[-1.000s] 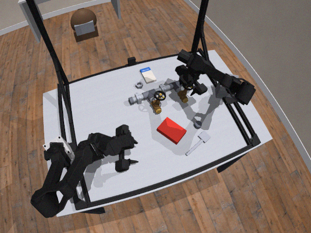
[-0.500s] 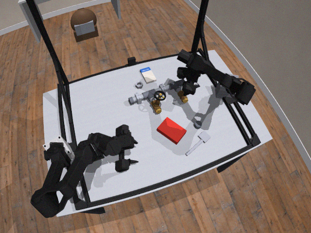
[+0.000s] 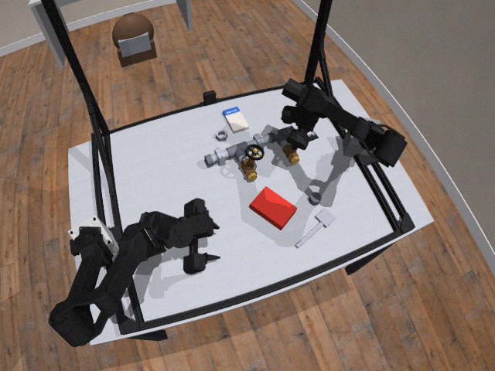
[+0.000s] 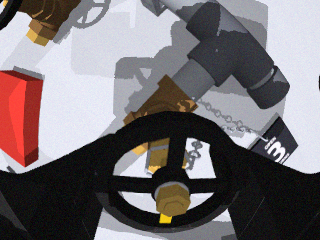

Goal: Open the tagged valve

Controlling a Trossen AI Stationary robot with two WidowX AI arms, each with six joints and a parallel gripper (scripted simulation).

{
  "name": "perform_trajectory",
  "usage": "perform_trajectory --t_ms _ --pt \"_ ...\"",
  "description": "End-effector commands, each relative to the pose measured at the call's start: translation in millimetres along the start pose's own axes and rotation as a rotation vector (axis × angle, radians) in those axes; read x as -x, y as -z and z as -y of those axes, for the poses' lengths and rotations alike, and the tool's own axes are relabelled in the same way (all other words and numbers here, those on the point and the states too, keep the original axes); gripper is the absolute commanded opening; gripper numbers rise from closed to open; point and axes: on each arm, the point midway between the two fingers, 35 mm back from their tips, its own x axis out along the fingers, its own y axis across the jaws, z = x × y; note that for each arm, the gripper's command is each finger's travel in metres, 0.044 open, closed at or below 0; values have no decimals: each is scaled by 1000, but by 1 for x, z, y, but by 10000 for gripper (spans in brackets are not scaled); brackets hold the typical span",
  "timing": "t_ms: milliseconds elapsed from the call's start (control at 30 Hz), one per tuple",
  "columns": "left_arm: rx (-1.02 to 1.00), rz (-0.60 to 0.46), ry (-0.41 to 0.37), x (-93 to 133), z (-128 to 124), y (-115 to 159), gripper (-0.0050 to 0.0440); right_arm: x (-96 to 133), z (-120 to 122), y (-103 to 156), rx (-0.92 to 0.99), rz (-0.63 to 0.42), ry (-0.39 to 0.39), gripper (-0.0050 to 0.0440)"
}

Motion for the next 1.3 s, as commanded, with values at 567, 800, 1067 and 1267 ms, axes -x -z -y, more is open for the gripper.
perform_trajectory --t_ms 567,800,1067,1267 --pt "1 0 1 0 0 0 0 0 0 0 0 0 0 400" --pt "238 0 0 0 0 0 0 0 0 0 0 0 0 400" --pt "772 -1 1 0 0 0 0 0 0 0 0 0 0 400" --pt "1061 -1 1 0 0 0 0 0 0 0 0 0 0 400"
